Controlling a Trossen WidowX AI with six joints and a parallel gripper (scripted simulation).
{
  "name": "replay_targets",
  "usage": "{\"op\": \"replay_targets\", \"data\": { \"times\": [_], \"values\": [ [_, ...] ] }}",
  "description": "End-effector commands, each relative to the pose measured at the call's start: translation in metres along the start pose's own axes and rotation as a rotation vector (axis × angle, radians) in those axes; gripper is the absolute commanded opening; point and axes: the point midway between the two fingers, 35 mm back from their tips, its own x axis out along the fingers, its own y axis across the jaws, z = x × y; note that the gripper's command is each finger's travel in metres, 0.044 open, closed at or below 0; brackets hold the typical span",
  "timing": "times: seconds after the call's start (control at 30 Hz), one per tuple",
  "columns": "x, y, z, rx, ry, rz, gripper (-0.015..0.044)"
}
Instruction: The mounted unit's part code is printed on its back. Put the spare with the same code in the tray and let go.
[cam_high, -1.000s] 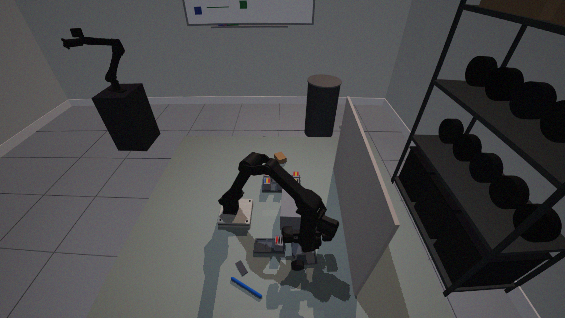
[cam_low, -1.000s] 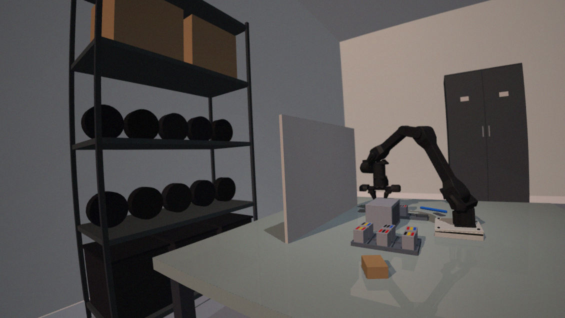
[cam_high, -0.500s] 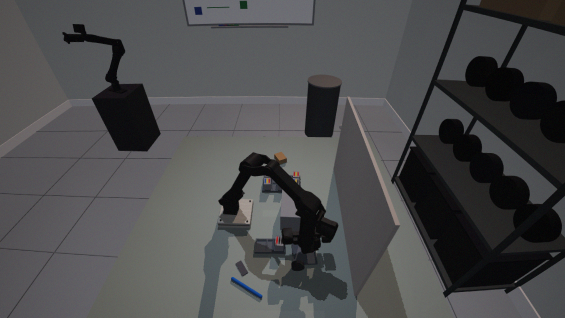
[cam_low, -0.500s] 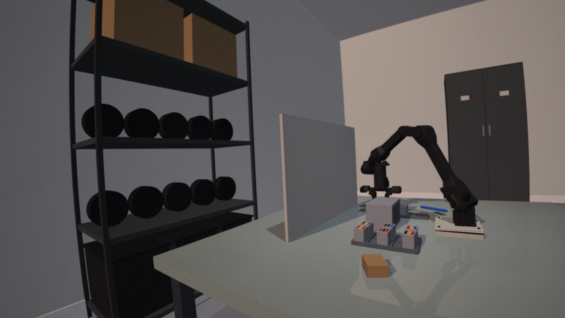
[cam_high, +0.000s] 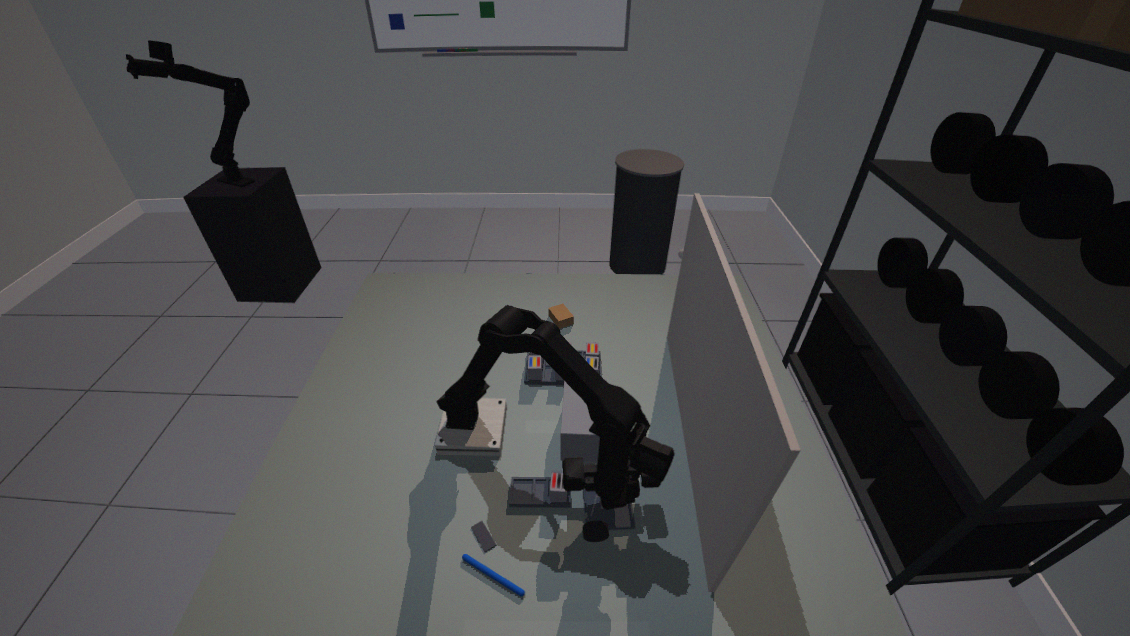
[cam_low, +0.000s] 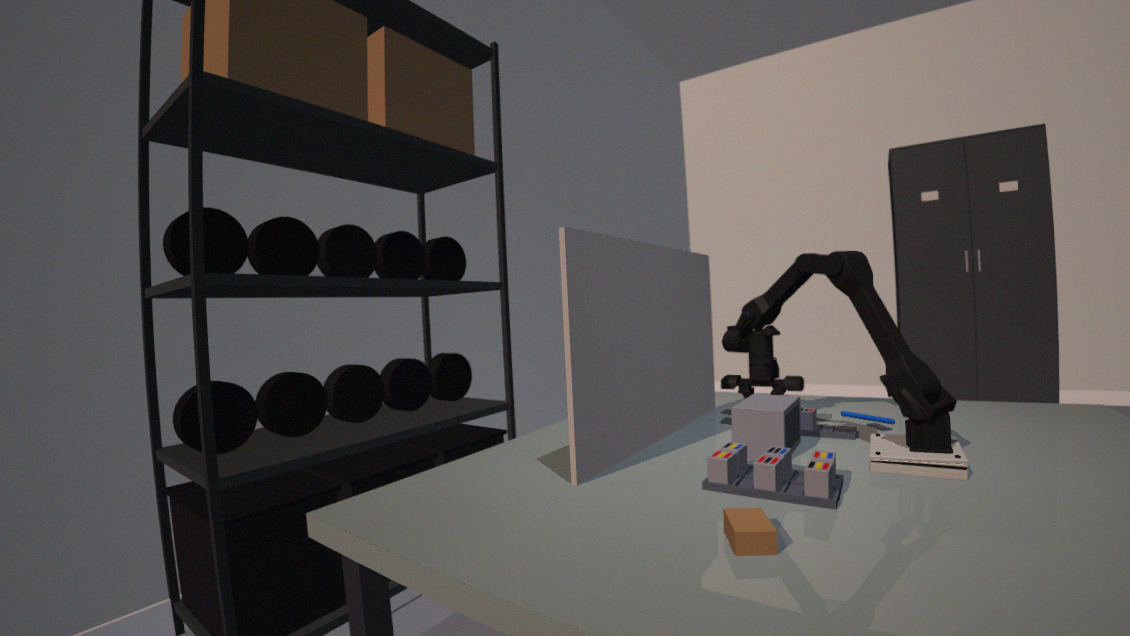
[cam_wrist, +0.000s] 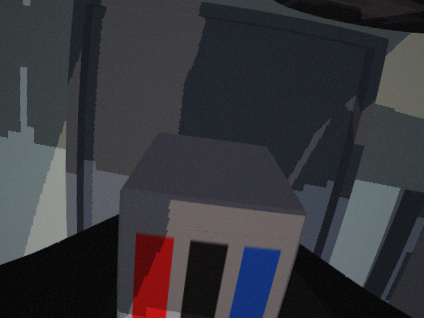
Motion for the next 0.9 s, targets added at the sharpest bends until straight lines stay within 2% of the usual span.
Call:
{"op": "replay_targets", "data": {
  "times": [0.0, 0.43, 0.53, 0.7, 0.87],
  "values": [
    [-0.001, 0.000, 0.000, 0.000, 0.000, 0.001, 0.0105],
    [-0.001, 0.000, 0.000, 0.000, 0.000, 0.001, 0.0440],
    [-0.022, 0.003, 0.002, 0.000, -0.001, 0.000, 0.0440],
    [-0.097, 0.001, 0.000, 0.002, -0.001, -0.002, 0.0440],
    [-0.107, 0.000, -0.001, 0.003, -0.001, -0.003, 0.0440]
  ]
}}
